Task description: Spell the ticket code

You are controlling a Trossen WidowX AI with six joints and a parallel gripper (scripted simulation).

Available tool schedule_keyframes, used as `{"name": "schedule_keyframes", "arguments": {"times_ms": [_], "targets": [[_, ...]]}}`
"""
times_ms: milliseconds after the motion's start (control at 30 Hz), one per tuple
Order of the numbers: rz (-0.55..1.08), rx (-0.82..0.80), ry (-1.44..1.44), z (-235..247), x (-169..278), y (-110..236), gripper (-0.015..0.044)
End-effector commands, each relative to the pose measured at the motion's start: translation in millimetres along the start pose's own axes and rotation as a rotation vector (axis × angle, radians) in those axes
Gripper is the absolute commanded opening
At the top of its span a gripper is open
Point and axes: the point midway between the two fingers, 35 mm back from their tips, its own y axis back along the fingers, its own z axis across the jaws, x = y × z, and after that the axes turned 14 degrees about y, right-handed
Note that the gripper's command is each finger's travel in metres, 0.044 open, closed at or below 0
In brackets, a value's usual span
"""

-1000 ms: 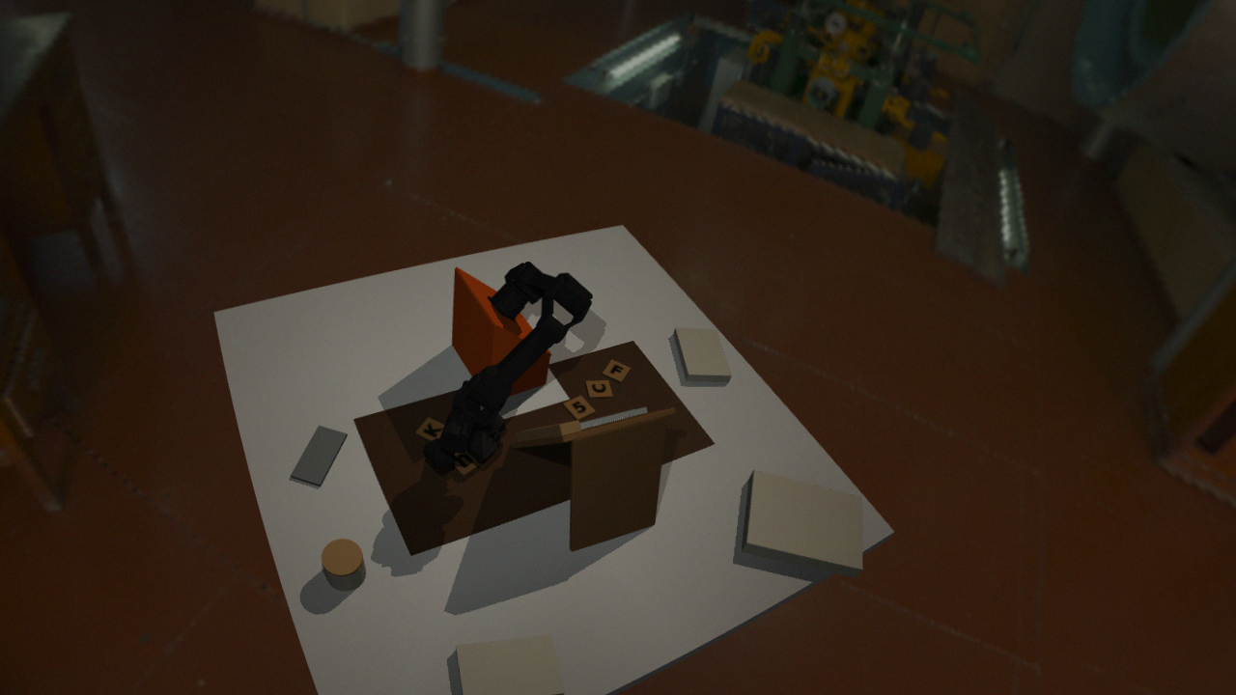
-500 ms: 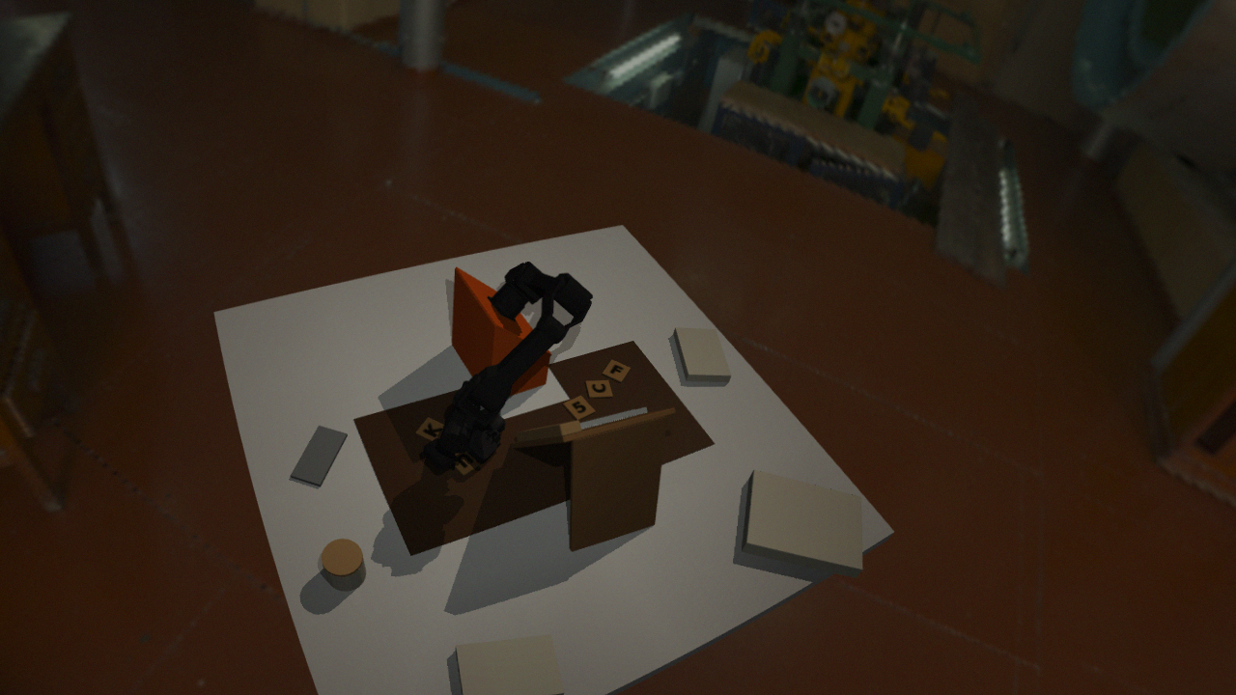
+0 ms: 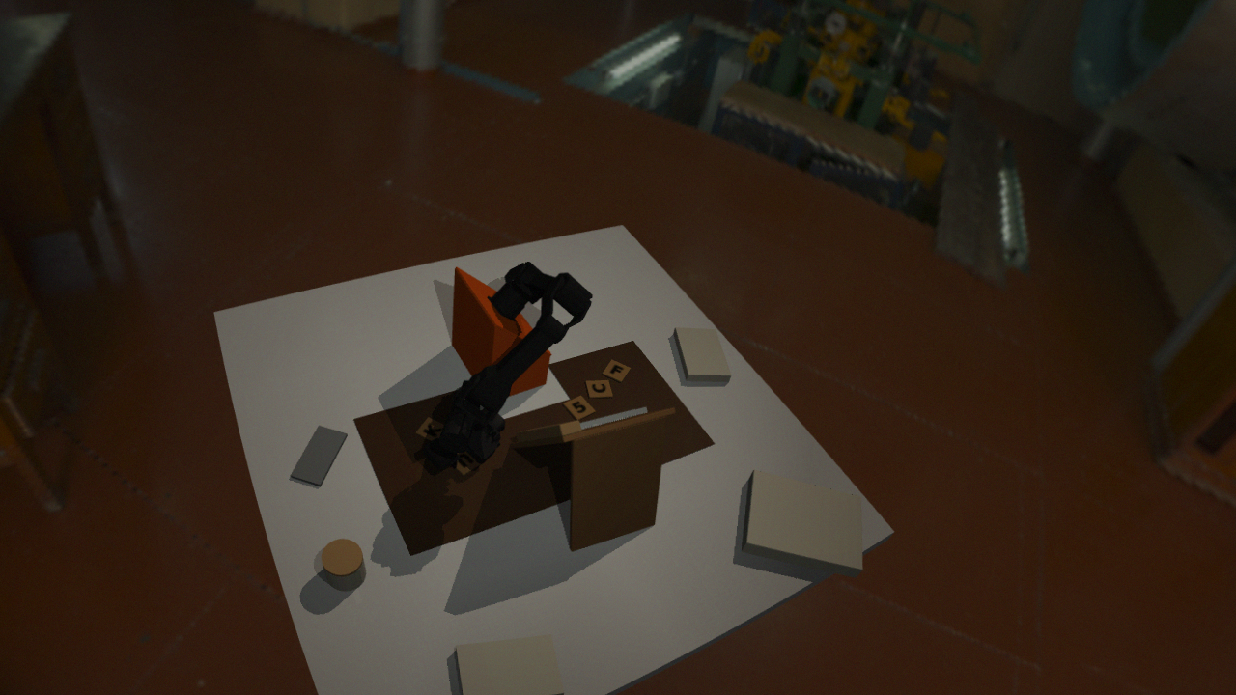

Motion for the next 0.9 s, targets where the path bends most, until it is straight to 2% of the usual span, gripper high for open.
{"name": "schedule_keyframes", "arguments": {"times_ms": [0,167,867], "targets": [[-0.002,-0.001,-0.001,-0.1,0.0,3.1,0.0128],[-0.002,-0.001,-0.001,-0.3,-0.1,6.7,0.0],[-0.002,-0.001,-0.001,0.1,-2.7,21.4,0.0]]}}
